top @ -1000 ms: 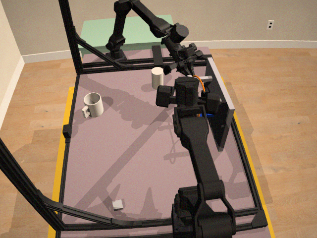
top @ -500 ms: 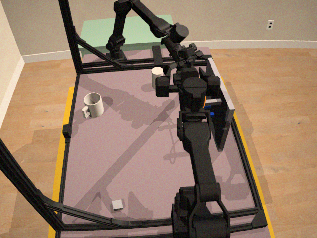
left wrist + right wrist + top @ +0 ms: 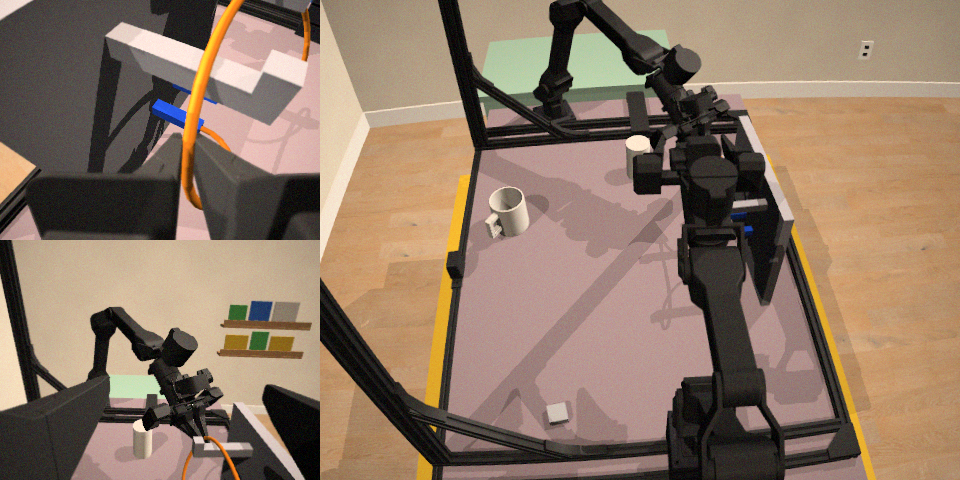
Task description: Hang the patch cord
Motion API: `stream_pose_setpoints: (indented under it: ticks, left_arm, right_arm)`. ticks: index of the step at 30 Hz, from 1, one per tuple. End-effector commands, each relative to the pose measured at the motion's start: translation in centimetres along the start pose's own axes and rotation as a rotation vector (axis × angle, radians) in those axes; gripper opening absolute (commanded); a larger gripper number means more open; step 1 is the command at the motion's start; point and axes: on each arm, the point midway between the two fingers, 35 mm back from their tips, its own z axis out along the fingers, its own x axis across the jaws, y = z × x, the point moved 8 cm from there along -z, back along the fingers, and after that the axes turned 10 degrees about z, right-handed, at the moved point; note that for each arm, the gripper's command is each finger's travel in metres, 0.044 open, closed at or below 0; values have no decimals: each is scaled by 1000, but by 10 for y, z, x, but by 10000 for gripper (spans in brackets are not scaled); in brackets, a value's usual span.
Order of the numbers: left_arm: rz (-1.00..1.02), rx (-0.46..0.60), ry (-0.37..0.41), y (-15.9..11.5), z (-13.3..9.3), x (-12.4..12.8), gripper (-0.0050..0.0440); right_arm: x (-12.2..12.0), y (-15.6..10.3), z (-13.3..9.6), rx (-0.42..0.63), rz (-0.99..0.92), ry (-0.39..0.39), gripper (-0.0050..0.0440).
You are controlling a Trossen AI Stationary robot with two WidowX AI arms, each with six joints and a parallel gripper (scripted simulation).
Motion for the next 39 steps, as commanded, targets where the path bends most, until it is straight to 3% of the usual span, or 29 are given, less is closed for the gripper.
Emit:
stream_pose_setpoints:
  ticks: [1, 15, 18, 20, 27, 34, 39]
  left_arm:
    - [5, -31, 8, 6, -14, 4, 25]
    - [3, -21, 5, 0, -15, 5, 25]
    - [3, -26, 8, 3, -14, 5, 97]
    - [3, -26, 8, 3, -14, 5, 97]
    - [3, -26, 7, 1, -17, 4, 265]
    - [-1, -27, 8, -1, -28, -22, 433]
    - [-2, -27, 8, -4, -34, -37, 440]
  right_arm:
    - [0, 6, -1, -19, -2, 2, 440]
    - [0, 6, -1, -19, -2, 2, 440]
    - [0, 6, -1, -19, -2, 2, 440]
    - [0, 6, -1, -19, -2, 2, 440]
    - [0, 6, -1, -19, -2, 2, 440]
    - [0, 6, -1, -19, -2, 2, 440]
    - [0, 6, -1, -19, -2, 2, 440]
